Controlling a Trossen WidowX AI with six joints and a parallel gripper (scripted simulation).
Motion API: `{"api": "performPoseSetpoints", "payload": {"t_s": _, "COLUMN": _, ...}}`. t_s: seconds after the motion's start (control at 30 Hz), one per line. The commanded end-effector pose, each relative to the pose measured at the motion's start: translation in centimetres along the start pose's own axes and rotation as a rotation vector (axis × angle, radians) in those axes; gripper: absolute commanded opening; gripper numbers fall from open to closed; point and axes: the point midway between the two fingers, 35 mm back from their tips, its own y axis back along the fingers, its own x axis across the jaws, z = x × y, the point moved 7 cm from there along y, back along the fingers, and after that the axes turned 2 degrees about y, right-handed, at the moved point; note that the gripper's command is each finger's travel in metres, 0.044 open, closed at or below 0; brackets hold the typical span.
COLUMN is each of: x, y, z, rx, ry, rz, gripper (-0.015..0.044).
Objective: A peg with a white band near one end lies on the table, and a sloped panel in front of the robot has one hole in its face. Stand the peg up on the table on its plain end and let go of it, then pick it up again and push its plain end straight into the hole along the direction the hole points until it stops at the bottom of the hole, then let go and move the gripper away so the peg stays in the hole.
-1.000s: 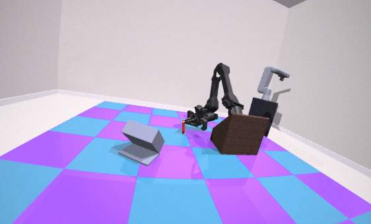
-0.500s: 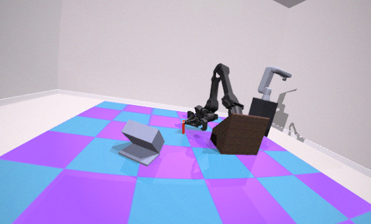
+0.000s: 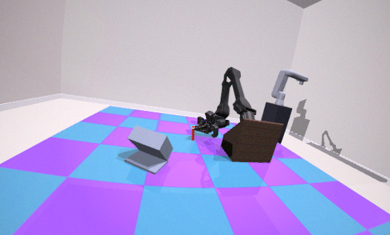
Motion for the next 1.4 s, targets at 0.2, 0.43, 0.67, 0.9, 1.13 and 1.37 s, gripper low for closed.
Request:
{"api": "performPoseSetpoints", "payload": {"t_s": 0.2, "x": 0.03, "y": 0.18, "z": -0.28, "rx": -0.006, "ry": 0.000, "rz": 0.000, "gripper": 0.0049}}
{"api": "performPoseSetpoints", "payload": {"t_s": 0.43, "x": 0.06, "y": 0.27, "z": -0.38, "rx": -0.014, "ry": 0.000, "rz": -0.001, "gripper": 0.0049}}
{"api": "performPoseSetpoints", "payload": {"t_s": 0.67, "x": 0.09, "y": 0.36, "z": -0.48, "rx": -0.022, "ry": 0.000, "rz": -0.002, "gripper": 0.0049}}
{"api": "performPoseSetpoints", "payload": {"t_s": 0.9, "x": 0.12, "y": 0.45, "z": -0.58, "rx": -0.030, "ry": 0.000, "rz": -0.003, "gripper": 0.0049}}
{"api": "performPoseSetpoints", "payload": {"t_s": 1.13, "x": 0.15, "y": 0.54, "z": -0.68, "rx": -0.037, "ry": -0.001, "rz": -0.004, "gripper": 0.0049}}
{"api": "performPoseSetpoints", "payload": {"t_s": 1.37, "x": 0.18, "y": 0.63, "z": -0.77, "rx": -0.045, "ry": -0.002, "rz": -0.005, "gripper": 0.0049}}
